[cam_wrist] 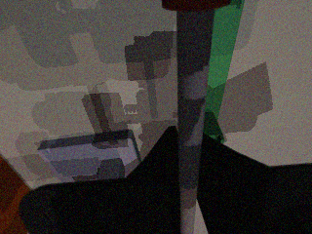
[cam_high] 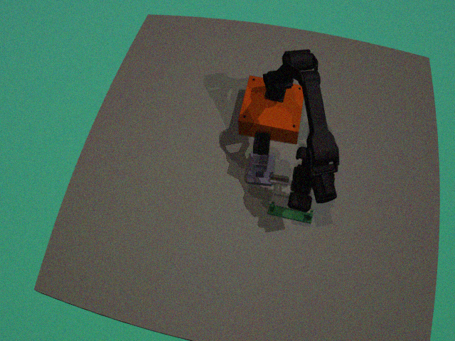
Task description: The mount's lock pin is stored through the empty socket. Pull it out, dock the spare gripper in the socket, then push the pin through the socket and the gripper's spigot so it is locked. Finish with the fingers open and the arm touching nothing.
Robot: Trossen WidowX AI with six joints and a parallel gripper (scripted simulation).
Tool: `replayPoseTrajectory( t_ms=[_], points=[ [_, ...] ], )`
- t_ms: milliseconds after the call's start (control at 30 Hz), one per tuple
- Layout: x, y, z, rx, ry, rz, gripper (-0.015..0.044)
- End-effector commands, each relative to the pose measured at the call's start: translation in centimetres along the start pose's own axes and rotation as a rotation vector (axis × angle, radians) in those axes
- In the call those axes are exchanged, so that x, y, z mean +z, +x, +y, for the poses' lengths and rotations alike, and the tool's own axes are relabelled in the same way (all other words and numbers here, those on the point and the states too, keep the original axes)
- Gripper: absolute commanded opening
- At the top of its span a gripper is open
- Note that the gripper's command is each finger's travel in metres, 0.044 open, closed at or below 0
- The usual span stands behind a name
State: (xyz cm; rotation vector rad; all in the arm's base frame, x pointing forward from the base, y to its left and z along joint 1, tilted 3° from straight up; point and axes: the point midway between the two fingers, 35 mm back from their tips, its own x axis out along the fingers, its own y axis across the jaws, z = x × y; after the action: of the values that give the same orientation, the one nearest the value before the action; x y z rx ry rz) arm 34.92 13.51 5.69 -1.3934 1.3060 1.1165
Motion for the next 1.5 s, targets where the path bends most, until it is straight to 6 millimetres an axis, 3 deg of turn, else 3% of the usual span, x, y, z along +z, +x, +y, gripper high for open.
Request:
replayPoseTrajectory(
  t_ms=[0,833,967,1333,1467],
  points=[
    [0.0,-0.2,1.1,-0.002,-0.005,0.000,0.0000],
    [-0.6,-0.6,7.9,-0.009,-0.047,0.001,0.0000],
    [-0.7,-0.5,8.3,-0.009,-0.051,0.002,0.0000],
    [0.5,4.0,8.4,-0.008,-0.058,-0.002,0.0000],
    [0.7,4.8,8.5,-0.012,-0.057,-0.003,0.0000]
  ],
)
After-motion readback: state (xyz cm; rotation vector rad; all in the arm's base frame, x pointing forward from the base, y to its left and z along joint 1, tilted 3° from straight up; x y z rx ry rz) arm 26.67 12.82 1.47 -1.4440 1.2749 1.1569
